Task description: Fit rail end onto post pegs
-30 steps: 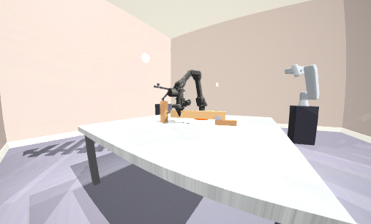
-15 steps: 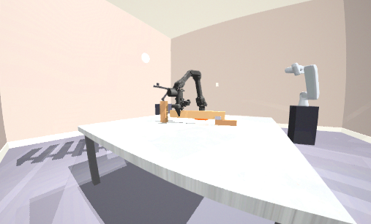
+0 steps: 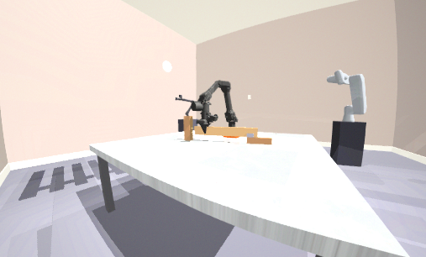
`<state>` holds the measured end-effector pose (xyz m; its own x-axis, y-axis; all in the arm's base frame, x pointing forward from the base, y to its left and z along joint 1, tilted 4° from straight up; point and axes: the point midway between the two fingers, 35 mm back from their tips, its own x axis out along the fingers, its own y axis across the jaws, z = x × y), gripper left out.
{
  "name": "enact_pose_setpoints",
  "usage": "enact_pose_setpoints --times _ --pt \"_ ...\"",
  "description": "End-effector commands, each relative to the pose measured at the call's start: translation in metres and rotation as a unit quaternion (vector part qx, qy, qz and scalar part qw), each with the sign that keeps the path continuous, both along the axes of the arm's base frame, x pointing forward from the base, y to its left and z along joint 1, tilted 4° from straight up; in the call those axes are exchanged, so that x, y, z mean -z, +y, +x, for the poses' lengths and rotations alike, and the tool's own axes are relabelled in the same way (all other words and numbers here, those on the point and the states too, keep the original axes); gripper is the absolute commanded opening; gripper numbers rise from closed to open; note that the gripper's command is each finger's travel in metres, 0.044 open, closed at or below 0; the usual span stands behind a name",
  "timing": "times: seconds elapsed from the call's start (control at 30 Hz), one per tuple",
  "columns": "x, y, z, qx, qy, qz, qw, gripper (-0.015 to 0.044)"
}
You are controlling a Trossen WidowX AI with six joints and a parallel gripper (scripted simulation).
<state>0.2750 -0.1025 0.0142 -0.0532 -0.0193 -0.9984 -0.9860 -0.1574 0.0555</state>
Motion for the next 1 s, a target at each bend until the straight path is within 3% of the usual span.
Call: enact_pose_setpoints --times 0.0,0.97 --pt "-0.0019 -0.0023 0.0027 -0.002 -0.004 -0.001 1.0 0.0" --pt "-0.0023 -0.0111 0.0041 -0.002 -0.004 -0.002 1.0 0.0"
